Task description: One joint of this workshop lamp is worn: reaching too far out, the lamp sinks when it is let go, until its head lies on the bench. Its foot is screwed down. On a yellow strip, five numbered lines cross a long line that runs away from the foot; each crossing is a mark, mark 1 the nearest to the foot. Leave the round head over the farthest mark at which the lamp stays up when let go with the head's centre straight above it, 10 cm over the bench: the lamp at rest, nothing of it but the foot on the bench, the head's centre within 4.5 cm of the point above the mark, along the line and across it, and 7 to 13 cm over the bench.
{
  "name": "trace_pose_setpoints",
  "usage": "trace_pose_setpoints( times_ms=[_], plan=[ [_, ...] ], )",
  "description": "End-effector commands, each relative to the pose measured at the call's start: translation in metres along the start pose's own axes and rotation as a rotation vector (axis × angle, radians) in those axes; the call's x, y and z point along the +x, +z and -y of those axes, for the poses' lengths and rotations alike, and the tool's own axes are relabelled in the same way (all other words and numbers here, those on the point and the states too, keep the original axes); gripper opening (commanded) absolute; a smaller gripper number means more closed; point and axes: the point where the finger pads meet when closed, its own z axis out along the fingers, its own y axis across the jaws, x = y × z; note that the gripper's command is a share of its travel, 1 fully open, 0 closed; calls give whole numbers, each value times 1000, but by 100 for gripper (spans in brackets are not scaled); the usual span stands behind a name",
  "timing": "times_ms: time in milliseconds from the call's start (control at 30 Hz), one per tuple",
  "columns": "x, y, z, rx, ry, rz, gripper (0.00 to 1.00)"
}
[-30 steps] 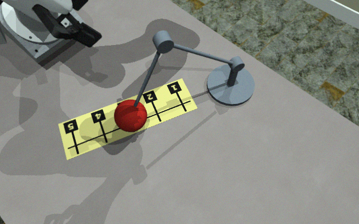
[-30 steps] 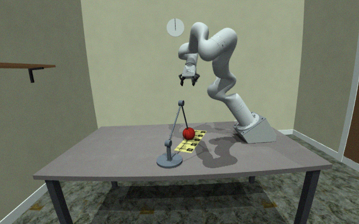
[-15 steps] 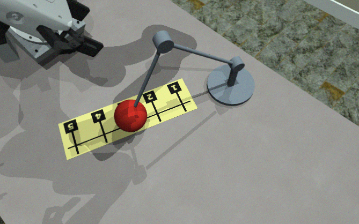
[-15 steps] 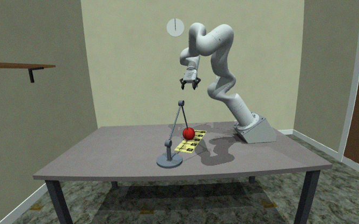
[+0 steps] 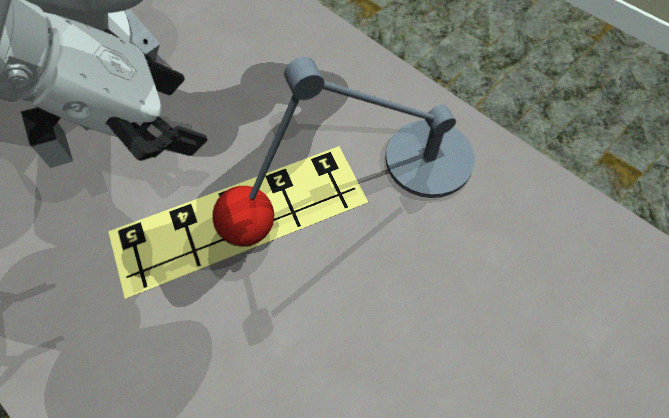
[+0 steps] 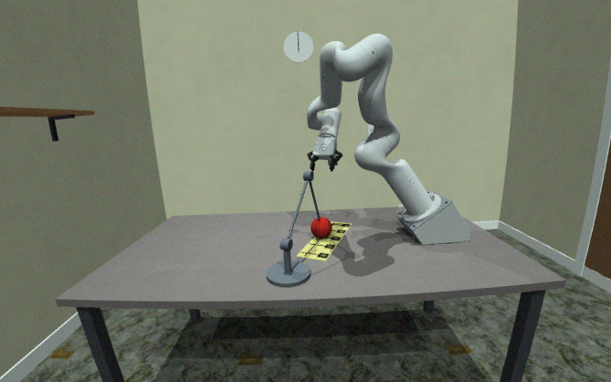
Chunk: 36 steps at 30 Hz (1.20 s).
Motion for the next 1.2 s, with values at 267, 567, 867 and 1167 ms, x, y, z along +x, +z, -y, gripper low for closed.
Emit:
trace_pose_setpoints(
  times_ms=[267, 567, 867, 1167],
  plan=[
    [47, 52, 0, -1, 0, 5, 100],
    [51, 72, 0, -1, 0, 4, 100],
    [50, 94, -1, -2, 1, 3, 100],
    [51, 114, 0, -2, 1, 4, 100]
  ],
)
